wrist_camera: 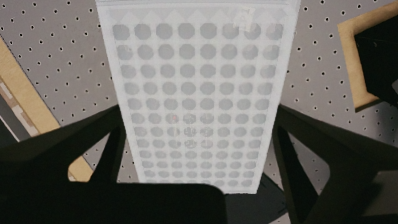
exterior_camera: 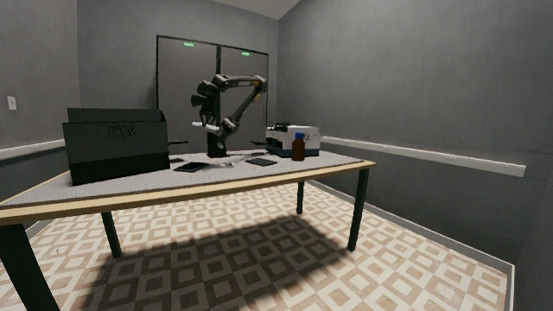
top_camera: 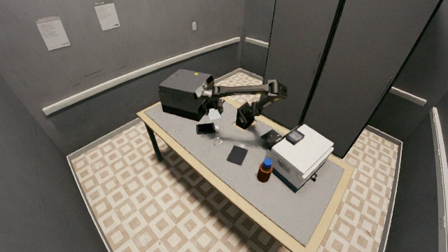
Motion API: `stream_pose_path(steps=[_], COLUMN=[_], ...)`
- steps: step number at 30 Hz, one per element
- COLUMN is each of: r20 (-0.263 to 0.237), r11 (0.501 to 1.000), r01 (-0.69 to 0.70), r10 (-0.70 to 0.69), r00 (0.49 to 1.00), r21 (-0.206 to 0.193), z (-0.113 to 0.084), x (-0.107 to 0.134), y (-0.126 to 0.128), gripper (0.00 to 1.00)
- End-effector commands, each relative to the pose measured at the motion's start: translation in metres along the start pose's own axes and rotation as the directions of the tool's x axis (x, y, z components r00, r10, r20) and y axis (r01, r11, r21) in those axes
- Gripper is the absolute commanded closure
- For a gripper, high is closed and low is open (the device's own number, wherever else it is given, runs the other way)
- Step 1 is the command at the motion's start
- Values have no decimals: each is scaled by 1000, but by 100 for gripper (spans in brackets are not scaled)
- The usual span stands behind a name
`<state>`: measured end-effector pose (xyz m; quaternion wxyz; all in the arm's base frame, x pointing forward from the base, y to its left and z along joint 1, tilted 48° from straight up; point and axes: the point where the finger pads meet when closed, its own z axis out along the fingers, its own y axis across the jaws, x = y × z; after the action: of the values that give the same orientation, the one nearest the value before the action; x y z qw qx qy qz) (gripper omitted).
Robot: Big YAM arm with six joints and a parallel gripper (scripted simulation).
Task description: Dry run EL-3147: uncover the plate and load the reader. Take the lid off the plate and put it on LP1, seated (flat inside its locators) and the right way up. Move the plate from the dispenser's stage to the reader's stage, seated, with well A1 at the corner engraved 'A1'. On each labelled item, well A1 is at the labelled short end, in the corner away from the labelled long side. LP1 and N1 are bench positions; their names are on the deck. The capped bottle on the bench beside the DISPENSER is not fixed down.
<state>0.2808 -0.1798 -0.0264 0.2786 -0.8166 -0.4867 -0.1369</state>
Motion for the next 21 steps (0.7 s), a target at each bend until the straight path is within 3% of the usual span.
stream_pose_path(steps=[1,4,9,21], r20=[2,8,5,-19], r11=[996,996,995,986], r01=[-75,-41,-90,-160], r10=[75,41,91,159], r00=[997,999,996,987], r21=[-55,-75,-44,-43], z=[-28,-34,-27,-25], x=[-22,-28,-37,-71], y=[17,19,16,1], gripper=[14,14,14,14])
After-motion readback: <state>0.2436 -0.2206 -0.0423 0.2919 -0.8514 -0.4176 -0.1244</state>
